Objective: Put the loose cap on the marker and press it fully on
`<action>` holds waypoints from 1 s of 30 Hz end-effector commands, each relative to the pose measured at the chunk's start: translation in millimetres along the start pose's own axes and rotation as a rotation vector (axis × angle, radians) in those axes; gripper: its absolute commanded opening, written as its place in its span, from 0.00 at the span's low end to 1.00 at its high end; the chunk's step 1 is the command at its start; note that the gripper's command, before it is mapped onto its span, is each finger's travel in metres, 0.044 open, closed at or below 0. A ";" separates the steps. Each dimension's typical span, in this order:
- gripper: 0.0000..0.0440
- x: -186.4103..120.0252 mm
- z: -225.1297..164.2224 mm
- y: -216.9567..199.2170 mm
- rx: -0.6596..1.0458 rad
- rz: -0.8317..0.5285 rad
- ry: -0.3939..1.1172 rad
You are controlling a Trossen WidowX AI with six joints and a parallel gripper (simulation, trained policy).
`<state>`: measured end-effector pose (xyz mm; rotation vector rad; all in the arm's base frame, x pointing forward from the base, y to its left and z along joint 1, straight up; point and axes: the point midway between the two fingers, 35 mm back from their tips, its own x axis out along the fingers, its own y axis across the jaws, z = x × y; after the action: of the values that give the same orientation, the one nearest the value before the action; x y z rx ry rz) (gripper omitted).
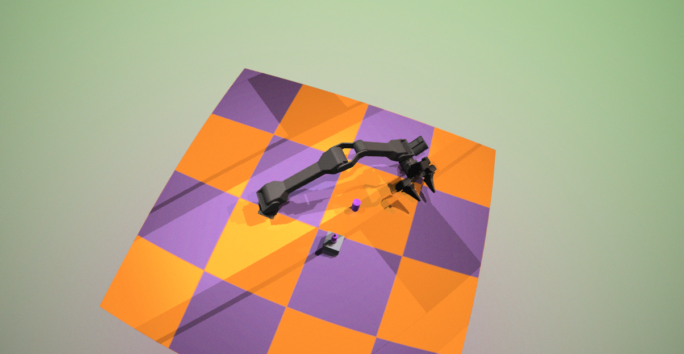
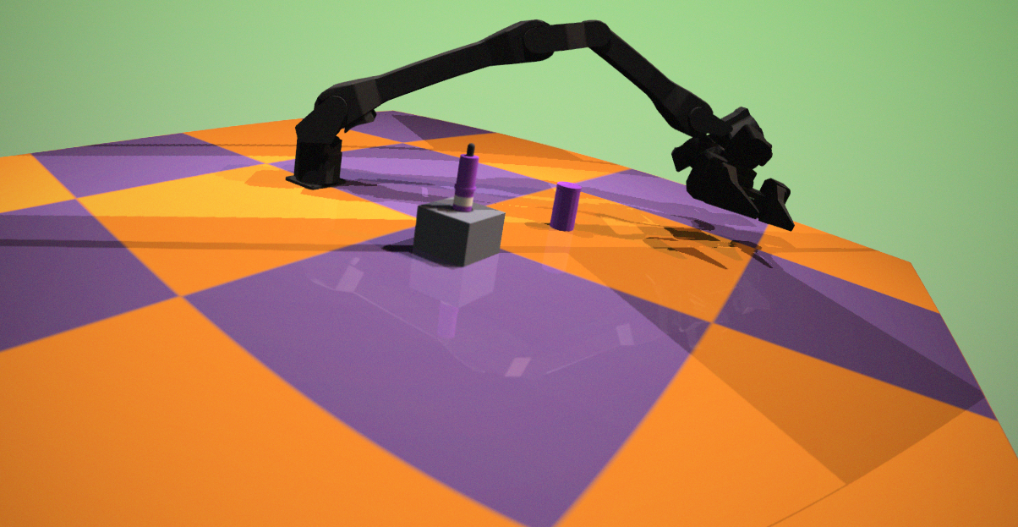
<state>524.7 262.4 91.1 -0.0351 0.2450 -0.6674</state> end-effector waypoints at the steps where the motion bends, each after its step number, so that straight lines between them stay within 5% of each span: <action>1: 0.85 0.8 1.8 -1.4 -0.003 0.000 0.005; 7: 0.53 4.7 24.8 -14.1 -0.012 0.000 0.046; 30: 0.61 -8.7 69.9 -61.1 -0.023 0.049 0.258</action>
<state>500.5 221.6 163.7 0.0207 0.4783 -0.6195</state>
